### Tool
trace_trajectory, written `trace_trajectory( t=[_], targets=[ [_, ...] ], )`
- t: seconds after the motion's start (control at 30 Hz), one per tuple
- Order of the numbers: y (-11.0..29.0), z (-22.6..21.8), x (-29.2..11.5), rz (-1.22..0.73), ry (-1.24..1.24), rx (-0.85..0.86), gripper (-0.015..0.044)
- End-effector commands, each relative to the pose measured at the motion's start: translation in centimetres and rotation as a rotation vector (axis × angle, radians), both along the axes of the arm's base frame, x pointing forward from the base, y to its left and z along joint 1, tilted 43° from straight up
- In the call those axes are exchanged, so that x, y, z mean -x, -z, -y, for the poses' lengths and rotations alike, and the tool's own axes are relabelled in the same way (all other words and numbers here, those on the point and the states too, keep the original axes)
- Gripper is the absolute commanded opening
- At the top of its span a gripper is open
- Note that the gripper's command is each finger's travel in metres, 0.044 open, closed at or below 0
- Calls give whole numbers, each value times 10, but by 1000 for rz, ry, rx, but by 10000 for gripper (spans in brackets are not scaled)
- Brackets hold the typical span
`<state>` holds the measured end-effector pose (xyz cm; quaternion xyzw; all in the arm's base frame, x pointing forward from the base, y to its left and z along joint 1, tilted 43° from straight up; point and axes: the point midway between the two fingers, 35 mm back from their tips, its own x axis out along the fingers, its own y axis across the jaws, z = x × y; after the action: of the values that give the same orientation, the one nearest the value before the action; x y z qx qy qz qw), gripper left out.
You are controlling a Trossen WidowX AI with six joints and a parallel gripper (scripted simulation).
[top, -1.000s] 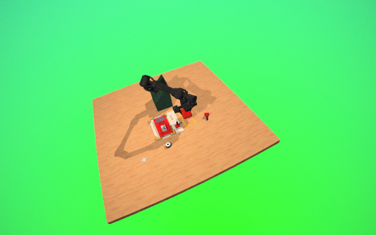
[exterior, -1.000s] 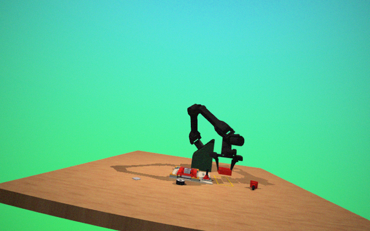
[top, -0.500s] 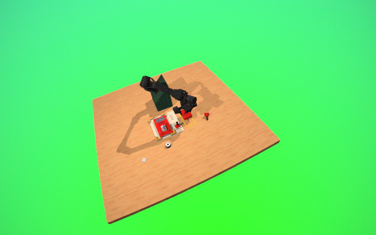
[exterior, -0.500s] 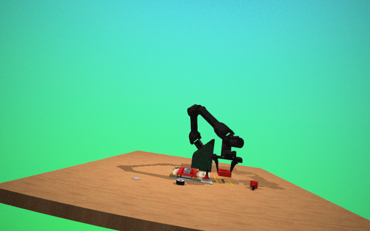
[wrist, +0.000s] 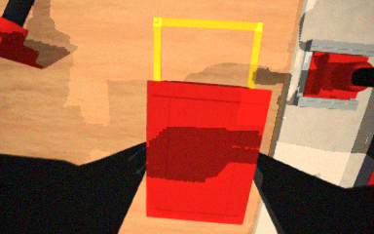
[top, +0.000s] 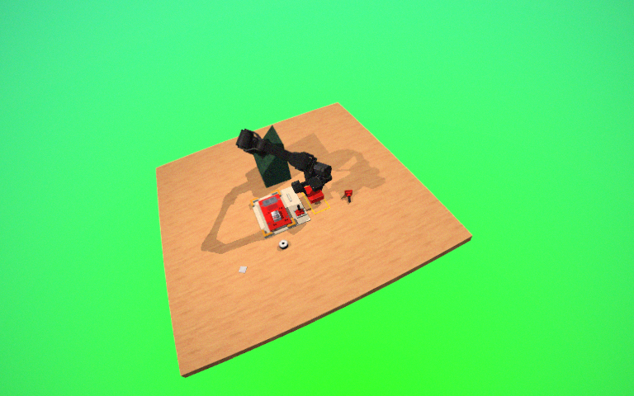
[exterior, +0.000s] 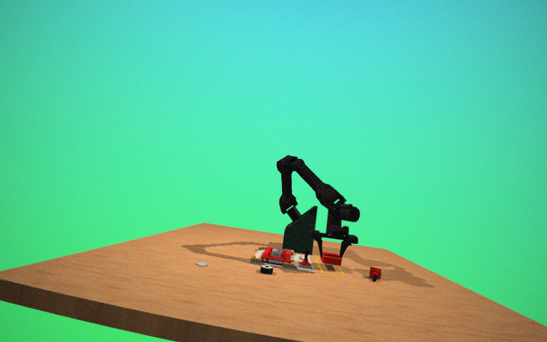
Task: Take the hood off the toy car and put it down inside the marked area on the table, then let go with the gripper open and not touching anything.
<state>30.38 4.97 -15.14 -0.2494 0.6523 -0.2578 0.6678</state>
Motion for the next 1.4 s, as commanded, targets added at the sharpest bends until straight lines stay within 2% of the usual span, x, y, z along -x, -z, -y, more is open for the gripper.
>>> trace_trajectory(
  t=[0.0, 1.37],
  targets=[
    [1, 3, 0, -1, -3, 6, 0],
    [15, 16, 0, -1, -3, 7, 0]
  ],
)
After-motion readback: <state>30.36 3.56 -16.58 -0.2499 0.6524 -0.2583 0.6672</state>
